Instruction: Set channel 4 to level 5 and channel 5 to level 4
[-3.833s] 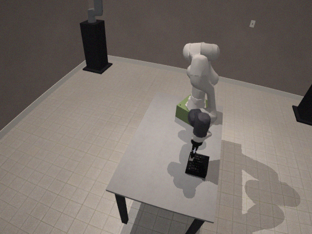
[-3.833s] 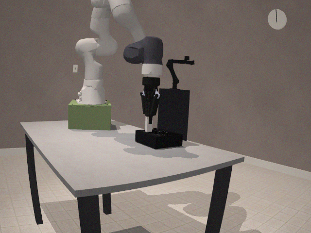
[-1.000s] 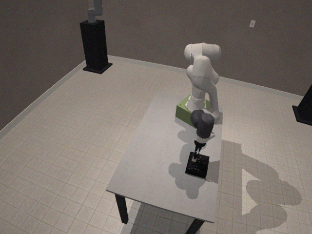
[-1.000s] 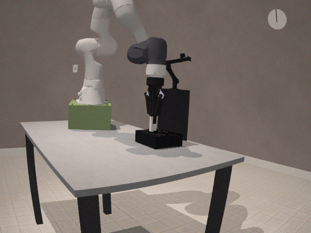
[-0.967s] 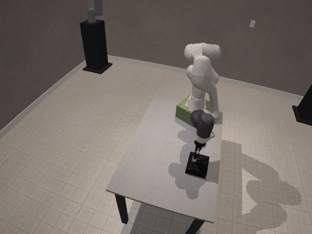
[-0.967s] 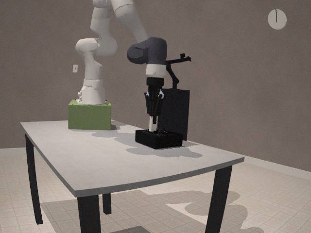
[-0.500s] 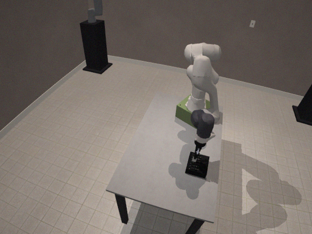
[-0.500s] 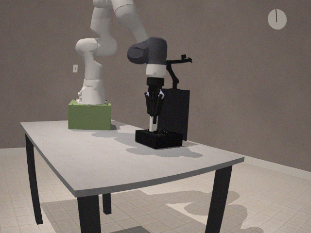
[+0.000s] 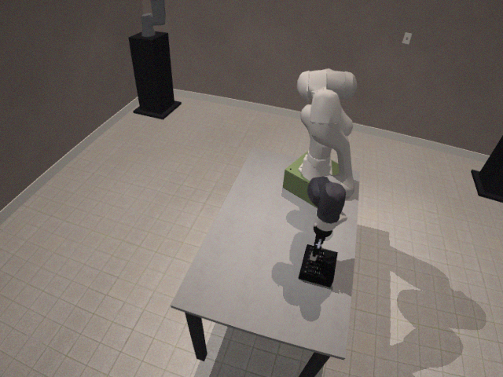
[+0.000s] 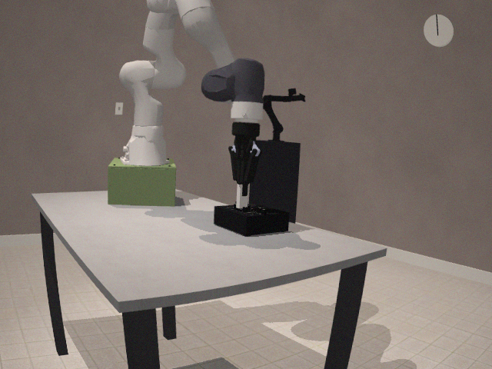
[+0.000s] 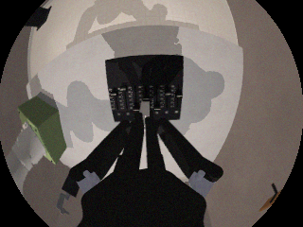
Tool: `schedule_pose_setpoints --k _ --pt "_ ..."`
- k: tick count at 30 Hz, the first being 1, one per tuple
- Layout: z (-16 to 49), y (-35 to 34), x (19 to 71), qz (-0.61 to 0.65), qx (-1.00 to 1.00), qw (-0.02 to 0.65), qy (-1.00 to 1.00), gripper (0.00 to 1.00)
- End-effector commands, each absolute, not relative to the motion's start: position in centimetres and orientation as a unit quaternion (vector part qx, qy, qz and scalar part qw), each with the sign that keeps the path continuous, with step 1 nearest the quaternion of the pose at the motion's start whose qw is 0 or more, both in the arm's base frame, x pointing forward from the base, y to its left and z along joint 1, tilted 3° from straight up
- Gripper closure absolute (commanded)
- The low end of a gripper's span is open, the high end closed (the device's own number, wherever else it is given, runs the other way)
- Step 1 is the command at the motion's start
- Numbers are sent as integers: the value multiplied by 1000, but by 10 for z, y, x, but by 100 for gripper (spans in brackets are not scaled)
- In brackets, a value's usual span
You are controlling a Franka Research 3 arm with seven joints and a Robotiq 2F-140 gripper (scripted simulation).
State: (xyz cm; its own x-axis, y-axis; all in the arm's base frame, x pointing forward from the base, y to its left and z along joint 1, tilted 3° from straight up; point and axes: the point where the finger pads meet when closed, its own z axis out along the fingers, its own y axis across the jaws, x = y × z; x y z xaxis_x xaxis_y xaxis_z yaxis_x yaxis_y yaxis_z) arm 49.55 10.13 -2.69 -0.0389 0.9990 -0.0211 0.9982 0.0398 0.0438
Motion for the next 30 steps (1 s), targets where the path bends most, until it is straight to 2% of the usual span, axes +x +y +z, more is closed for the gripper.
schedule_pose_setpoints --k 1,17,30 --pt "-27 100 497 9 696 23 718 100" --pt "-25 96 497 9 696 23 718 100" --pt "2 97 496 9 696 23 718 100"
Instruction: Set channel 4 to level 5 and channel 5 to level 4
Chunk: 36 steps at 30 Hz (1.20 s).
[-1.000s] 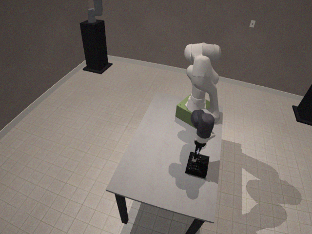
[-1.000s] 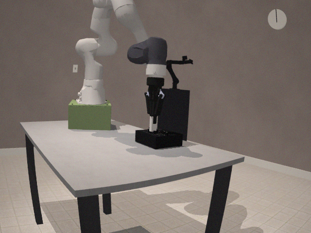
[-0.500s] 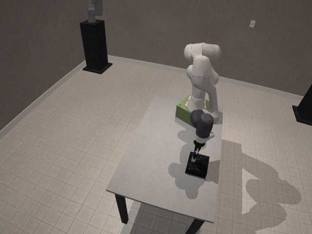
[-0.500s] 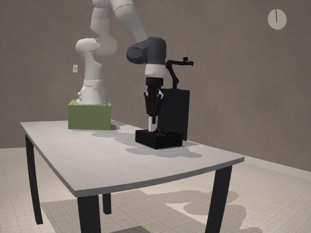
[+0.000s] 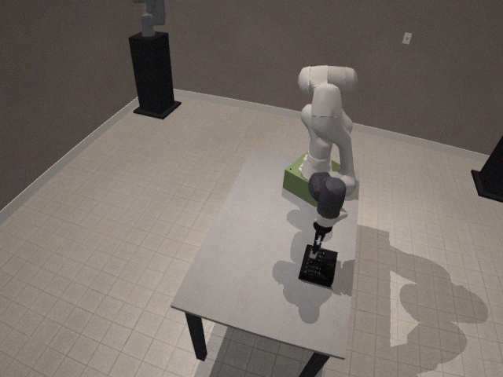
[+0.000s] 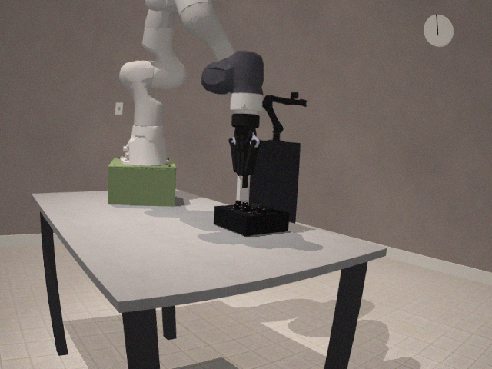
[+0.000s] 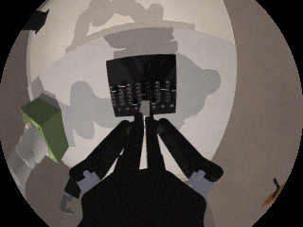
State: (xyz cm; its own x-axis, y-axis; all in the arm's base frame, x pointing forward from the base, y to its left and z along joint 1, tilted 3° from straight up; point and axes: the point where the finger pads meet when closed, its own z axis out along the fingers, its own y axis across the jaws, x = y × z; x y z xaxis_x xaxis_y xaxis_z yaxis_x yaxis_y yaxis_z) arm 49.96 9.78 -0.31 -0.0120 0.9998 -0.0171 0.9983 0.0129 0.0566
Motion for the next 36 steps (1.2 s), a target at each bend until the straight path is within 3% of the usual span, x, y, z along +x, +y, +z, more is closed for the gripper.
schedule_pose_setpoints --k 1,36 --pt "5 97 495 9 696 23 718 100" --pt "10 73 517 9 696 23 717 100"
